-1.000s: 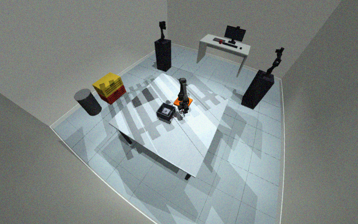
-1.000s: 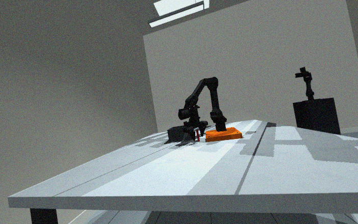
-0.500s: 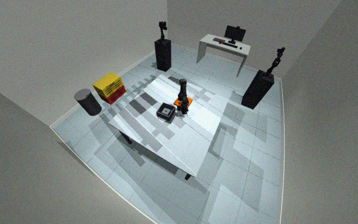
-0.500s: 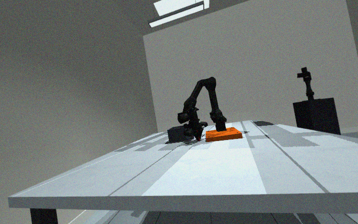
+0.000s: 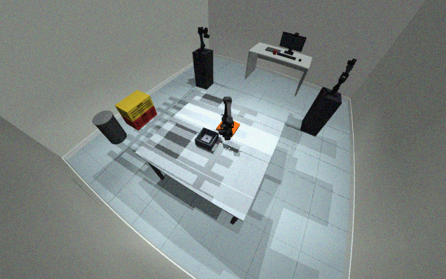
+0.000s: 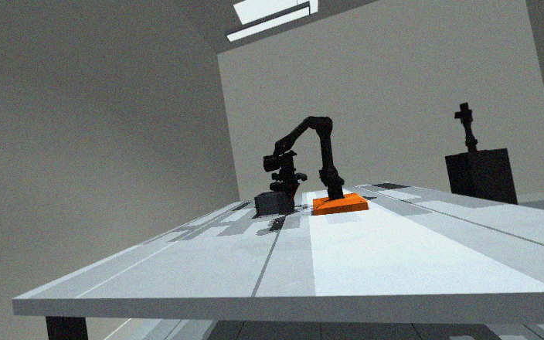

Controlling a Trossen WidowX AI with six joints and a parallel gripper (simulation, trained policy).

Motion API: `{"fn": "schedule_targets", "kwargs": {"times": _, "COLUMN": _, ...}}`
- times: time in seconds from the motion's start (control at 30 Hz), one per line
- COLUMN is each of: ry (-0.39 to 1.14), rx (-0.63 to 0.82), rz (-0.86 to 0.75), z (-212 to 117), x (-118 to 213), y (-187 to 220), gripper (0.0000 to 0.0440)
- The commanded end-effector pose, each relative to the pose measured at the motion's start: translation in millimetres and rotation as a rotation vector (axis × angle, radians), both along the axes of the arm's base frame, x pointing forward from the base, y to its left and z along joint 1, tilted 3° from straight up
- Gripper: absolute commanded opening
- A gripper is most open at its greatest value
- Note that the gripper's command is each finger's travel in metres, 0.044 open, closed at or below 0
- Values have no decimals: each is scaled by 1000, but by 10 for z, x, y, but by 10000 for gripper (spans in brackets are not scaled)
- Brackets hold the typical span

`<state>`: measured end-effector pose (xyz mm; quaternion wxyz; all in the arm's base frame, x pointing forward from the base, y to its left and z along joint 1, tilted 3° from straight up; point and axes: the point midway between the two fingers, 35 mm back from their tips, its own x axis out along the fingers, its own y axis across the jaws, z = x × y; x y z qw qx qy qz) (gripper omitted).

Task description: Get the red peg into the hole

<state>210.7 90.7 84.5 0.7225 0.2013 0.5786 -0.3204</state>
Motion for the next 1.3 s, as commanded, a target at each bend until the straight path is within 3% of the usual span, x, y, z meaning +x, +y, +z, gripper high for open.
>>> {"fn": "schedule_targets", "kwargs": {"times": 0.0, "ry": -48, "rx": -9, "rz": -23, "z": 219, "x": 105, "y": -79, "gripper": 0}}
{"fn": "schedule_targets", "kwargs": {"times": 0.53, "ry": -156, "rx": -58, "rz": -202, "z": 541, "x": 506, "y": -668, "gripper": 0}}
{"fn": "schedule_targets", "kwargs": {"times": 1.27, "ry": -133, "rx": -52, "rz": -188, "z": 219, "x": 958, "y": -1375, "gripper": 1}}
